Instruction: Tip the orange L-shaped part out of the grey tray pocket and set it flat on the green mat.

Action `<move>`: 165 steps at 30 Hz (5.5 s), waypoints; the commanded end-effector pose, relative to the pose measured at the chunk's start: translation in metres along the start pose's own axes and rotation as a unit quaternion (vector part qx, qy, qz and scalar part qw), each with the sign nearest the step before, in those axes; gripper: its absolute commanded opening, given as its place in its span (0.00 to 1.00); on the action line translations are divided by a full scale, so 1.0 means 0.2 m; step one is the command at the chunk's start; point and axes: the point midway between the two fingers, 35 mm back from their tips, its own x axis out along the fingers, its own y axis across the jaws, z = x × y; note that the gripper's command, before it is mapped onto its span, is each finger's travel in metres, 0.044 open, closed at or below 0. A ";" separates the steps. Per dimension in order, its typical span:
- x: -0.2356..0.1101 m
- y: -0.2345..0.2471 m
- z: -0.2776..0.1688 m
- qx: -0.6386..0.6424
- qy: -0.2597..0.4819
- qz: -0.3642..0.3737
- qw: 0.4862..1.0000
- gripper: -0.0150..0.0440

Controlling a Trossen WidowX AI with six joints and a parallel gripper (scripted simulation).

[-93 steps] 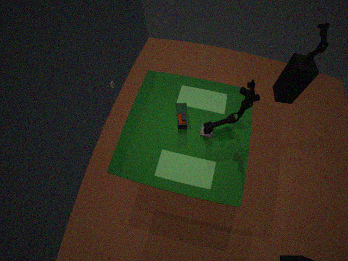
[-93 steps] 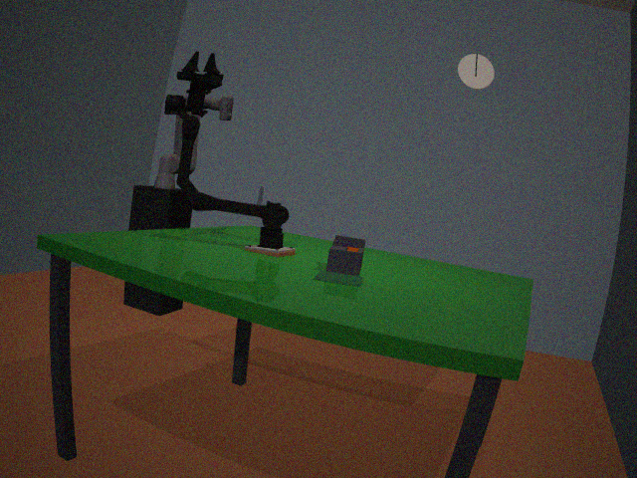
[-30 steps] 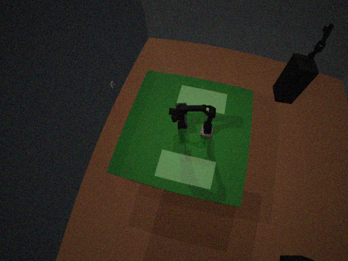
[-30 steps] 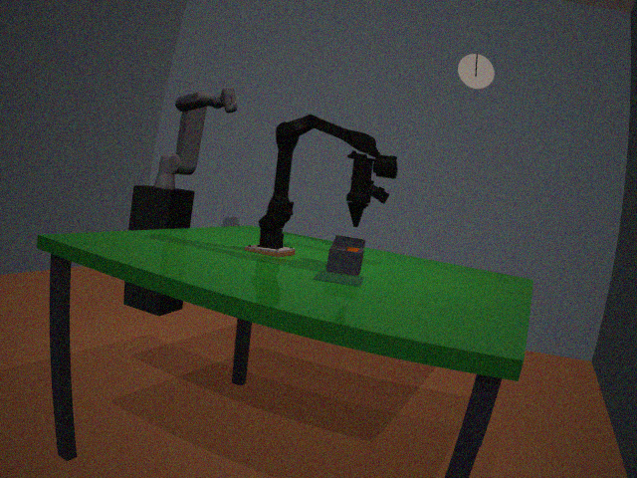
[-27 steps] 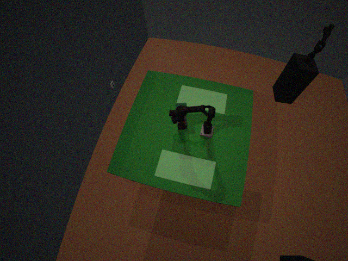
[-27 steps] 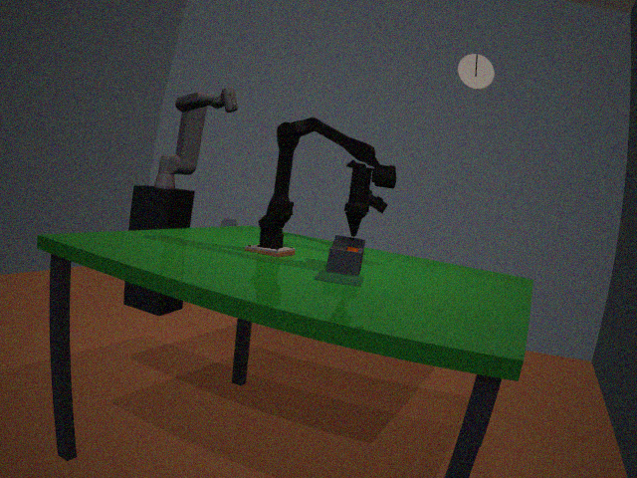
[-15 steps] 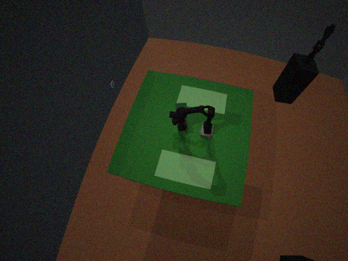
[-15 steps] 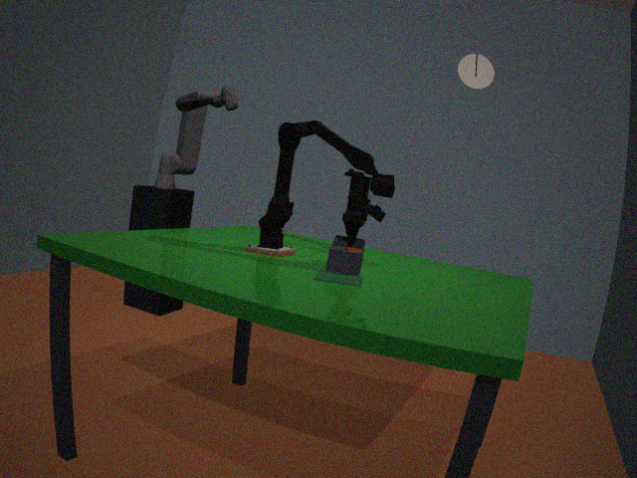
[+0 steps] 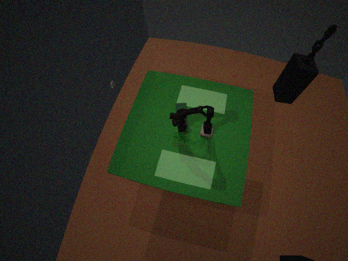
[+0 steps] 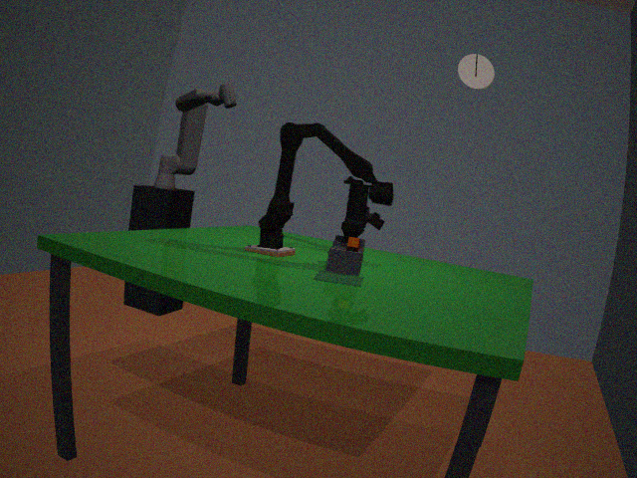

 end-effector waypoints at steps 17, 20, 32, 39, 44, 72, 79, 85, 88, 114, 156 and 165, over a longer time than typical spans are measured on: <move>0.04 0.00 0.00 -0.001 0.003 0.001 1.000 0.56; 0.04 0.00 0.00 -0.001 0.003 0.001 1.000 0.56; -0.03 0.05 -0.01 -0.001 0.006 -0.004 1.000 0.56; -0.34 0.01 0.01 -0.001 0.006 -0.004 1.000 0.56; -0.50 0.00 -0.01 -0.001 0.006 -0.004 1.000 0.56; -0.50 -0.01 0.01 0.029 -0.003 -0.005 1.000 0.65; -0.50 -0.17 0.04 0.345 -0.002 -0.007 0.939 0.73; -0.51 -0.34 0.05 0.643 -0.002 -0.009 0.766 0.73; -0.51 -0.38 0.05 0.706 -0.002 -0.010 0.708 0.73; -0.29 -0.39 0.05 0.706 -0.002 -0.010 0.708 0.73; -0.13 -0.38 0.05 0.705 -0.003 -0.006 0.709 0.26; -0.15 -0.39 0.05 0.705 -0.003 -0.007 0.709 0.25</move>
